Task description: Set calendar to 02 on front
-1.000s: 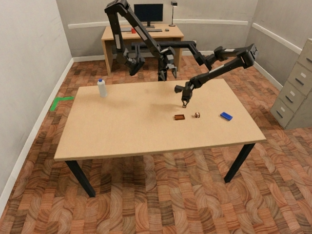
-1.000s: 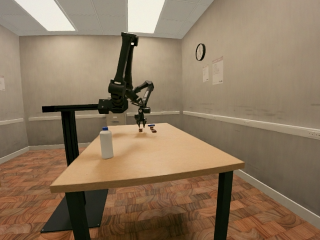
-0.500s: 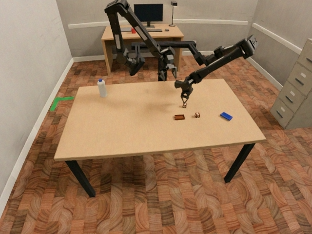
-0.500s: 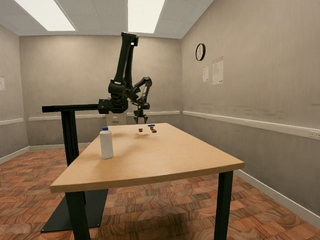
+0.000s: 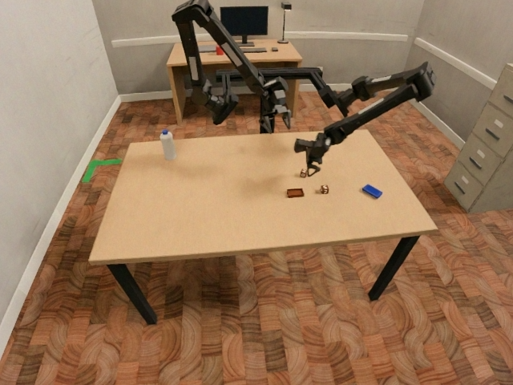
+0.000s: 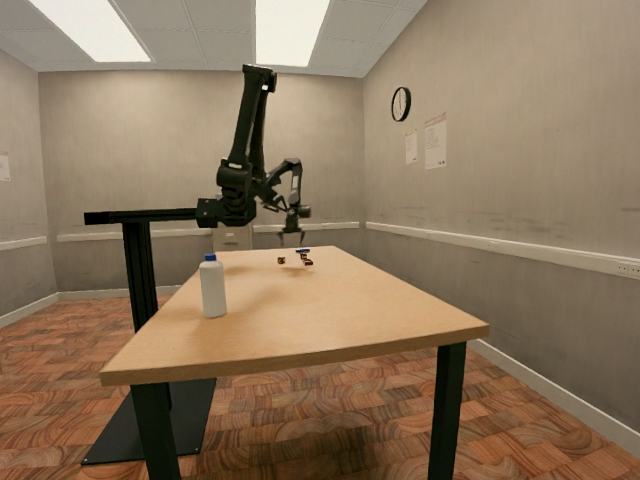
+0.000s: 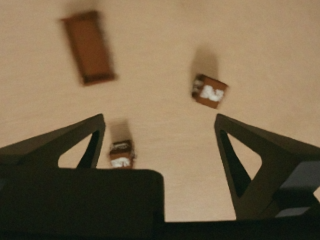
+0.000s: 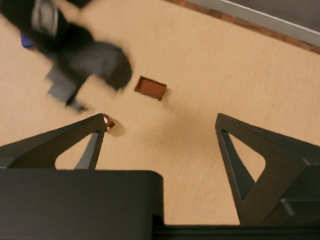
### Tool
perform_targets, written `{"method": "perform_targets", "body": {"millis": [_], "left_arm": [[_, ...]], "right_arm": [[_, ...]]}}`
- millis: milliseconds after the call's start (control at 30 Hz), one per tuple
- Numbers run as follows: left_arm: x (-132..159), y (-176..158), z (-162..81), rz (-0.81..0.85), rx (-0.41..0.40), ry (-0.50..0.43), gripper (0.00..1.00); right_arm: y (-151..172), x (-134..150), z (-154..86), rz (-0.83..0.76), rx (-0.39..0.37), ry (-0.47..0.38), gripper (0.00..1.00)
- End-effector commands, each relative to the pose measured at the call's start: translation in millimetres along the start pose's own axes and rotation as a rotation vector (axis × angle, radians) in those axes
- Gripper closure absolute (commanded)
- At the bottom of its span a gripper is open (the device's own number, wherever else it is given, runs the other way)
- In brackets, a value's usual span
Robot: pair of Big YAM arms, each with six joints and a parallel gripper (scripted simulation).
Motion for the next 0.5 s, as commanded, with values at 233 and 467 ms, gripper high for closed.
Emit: {"method": "perform_targets", "body": {"millis": [233, 467], "left_arm": [[-122.7, 66.3, -189.8, 0.074, -0.364, -0.349, 0.00], [-205.3, 0.0, -345.5, 0.302, -0.500, -0.652, 0.00]], "right_arm": [[5.5, -11.5, -0.5, 0.035, -0.006, -0.015, 0.00], [5.5, -11.5, -0.5, 0.035, -0.006, -0.015, 0.00]]}}
Point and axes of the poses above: on each arm, the point where the finger pads meet when closed, its own z axis out along the fingers, its own y axis across the jaws, x = y × z, the point moved 10 cm from there along -z, back along the fingers, and after that the axes turned 6 degrees about -z, right-handed, at the moved point
